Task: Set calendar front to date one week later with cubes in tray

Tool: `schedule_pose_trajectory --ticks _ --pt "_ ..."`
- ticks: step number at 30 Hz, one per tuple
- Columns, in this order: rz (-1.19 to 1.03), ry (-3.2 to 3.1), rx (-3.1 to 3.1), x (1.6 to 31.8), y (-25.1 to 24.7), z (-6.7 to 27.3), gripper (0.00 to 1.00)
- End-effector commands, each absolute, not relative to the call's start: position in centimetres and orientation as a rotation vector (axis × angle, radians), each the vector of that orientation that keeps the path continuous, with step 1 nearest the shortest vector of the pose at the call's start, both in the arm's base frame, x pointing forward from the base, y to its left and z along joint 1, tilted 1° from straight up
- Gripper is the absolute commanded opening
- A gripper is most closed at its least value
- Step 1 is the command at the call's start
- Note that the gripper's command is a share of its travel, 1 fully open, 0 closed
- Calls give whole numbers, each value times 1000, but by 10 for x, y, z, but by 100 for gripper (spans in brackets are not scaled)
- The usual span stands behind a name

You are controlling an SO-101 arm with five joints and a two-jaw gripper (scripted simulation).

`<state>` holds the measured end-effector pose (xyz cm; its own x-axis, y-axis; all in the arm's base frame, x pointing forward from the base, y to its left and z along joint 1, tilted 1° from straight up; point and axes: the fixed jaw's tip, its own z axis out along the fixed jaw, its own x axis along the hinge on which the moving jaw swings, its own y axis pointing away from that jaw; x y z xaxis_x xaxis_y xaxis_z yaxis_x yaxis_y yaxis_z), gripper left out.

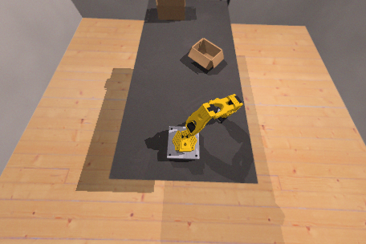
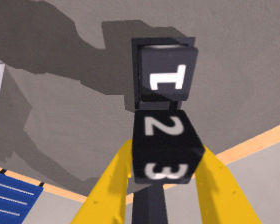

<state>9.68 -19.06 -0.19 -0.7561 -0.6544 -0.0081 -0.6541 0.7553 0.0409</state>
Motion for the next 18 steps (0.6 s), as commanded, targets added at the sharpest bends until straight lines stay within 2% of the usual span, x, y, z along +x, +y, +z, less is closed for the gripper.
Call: schedule_pose_trajectory --ticks 1,18 --pt "-65 -2936 1101 96 -194 -2 0" --pt "-65 -2936 1103 97 -194 -6 0"
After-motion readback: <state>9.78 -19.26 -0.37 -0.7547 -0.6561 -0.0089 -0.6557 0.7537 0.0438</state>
